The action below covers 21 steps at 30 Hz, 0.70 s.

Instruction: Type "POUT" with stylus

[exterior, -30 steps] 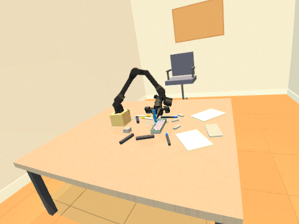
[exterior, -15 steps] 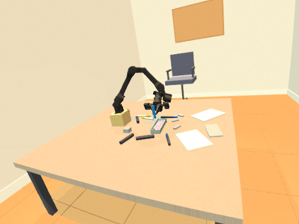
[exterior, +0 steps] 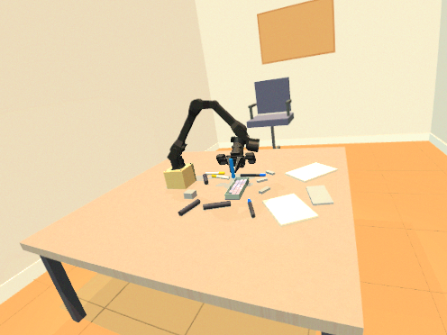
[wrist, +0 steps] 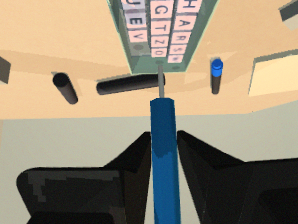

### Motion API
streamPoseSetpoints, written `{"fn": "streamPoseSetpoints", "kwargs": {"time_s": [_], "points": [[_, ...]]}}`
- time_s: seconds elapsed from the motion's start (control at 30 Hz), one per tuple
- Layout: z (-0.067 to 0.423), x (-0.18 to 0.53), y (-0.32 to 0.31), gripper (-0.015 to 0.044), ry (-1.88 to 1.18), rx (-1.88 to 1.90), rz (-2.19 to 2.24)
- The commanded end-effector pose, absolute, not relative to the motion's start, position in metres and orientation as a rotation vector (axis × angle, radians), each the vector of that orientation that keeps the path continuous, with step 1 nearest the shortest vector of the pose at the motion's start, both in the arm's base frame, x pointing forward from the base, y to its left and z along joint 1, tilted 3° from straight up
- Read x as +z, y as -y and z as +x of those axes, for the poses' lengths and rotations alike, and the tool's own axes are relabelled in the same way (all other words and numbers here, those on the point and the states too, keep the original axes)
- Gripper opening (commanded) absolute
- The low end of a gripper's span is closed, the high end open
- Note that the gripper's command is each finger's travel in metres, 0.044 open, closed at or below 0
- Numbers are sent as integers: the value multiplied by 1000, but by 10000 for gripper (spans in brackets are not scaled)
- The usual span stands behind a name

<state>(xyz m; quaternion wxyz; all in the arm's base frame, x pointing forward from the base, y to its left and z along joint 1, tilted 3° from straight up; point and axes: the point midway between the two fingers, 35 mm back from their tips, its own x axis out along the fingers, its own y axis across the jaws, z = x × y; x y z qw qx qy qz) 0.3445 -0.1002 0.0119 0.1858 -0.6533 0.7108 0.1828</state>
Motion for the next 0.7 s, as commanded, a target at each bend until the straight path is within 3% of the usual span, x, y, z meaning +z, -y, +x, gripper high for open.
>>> {"fn": "streamPoseSetpoints", "kwargs": {"time_s": [0.0,0.3,0.4,0.67], "points": [[347,10,102,0,-1999,517,-1850],[346,-7,102,0,-2000,517,-1850],[346,-9,103,79,-2000,517,-1850],[346,-12,103,81,-2000,517,-1850]]}}
